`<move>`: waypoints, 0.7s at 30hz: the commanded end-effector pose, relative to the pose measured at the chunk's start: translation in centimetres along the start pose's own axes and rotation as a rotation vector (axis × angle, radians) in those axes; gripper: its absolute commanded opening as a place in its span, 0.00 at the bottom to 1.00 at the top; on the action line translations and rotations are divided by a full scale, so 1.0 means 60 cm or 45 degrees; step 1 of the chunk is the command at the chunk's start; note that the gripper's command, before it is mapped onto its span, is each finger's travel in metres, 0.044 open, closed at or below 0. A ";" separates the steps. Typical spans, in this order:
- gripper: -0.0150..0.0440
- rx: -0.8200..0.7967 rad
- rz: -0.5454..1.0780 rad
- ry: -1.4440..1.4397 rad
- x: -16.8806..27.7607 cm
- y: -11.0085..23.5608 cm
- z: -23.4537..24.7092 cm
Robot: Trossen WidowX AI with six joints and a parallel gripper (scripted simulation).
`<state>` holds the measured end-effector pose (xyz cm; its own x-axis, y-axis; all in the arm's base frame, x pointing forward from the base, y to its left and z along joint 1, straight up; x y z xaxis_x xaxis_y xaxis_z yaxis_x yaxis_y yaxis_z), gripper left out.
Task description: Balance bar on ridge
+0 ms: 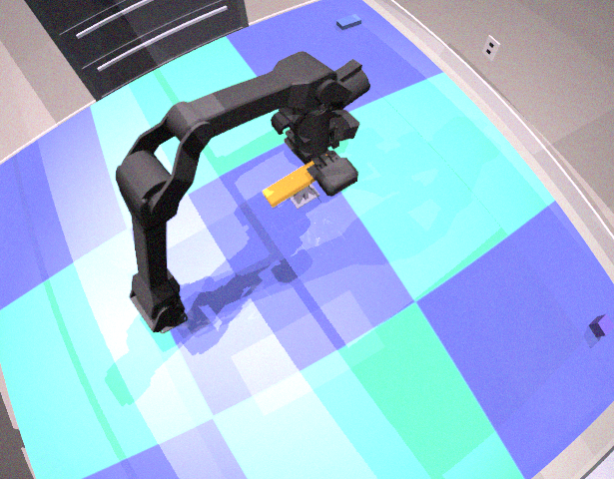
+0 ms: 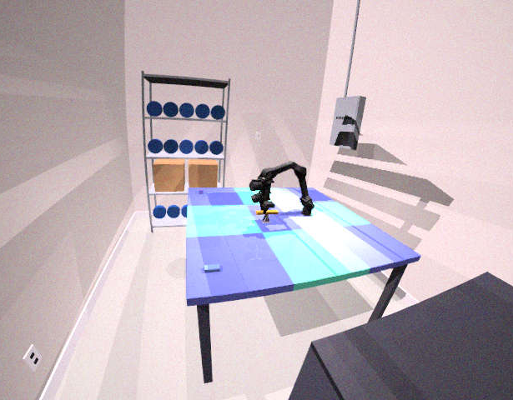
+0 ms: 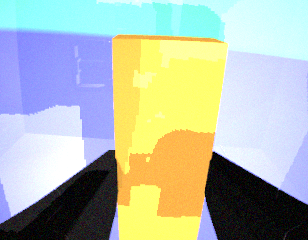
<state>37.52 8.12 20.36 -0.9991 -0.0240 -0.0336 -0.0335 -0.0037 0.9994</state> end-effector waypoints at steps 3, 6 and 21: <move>0.25 -0.005 -0.001 -0.004 0.000 -0.001 0.000; 0.25 -0.005 -0.001 -0.004 0.000 -0.002 0.000; 0.25 -0.005 -0.001 -0.004 0.000 -0.004 0.000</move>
<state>37.51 8.13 20.24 -0.9992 -0.0232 -0.0335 -0.0334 -0.0061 0.9994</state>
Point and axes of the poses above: the point midway between the two fingers, 35 mm back from their tips, its own y axis back along the fingers, its own z axis across the jaws, x = y × z, the point moved 9 cm from there along y, back along the fingers, and after that the axes turned 2 degrees about -y, right-handed, at the moved point
